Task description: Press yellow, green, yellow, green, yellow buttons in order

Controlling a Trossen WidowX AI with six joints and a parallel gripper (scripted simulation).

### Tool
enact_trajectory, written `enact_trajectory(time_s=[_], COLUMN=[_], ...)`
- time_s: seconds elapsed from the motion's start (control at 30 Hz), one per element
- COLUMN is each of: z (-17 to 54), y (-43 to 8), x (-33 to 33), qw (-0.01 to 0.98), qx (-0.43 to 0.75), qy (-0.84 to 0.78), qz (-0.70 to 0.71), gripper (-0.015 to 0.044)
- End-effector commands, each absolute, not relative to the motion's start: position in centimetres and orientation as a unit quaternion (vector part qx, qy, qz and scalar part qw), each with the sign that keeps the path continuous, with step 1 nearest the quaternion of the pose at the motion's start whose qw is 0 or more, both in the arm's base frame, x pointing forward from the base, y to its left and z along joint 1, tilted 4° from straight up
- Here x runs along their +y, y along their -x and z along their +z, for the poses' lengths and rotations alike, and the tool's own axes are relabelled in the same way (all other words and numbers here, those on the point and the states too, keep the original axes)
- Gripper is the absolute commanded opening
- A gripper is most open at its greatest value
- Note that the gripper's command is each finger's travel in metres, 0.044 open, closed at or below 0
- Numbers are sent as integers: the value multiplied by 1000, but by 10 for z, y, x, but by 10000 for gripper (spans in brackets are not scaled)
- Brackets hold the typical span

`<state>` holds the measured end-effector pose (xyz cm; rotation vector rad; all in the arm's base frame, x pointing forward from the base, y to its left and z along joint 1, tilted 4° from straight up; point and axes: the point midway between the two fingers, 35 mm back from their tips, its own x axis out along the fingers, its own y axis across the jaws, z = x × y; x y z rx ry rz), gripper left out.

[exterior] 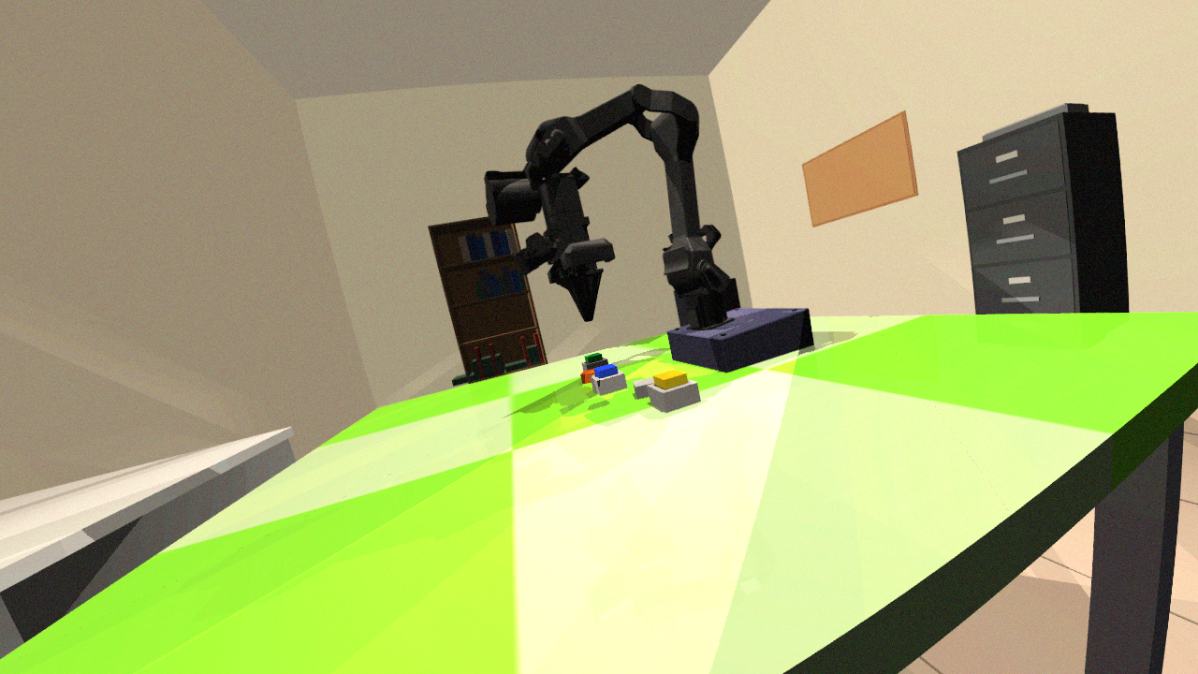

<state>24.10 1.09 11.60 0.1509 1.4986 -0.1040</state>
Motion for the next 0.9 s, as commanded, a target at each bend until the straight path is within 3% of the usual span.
enact_trajectory(time_s=[0.0, 0.27, 0.4, 0.57, 0.87], z=[117, 119, 117, 60, 52], y=[-231, -196, -196, -200, -201], x=[51, 124, 125, 128, 128], qw=[728, 730, 730, 730, 730], qx=[680, 677, 677, 677, 677], qy=[-71, -76, -76, -76, -76], qz=[-49, -44, -44, -44, -44], gripper=[20, 20, 20, 20, 20])
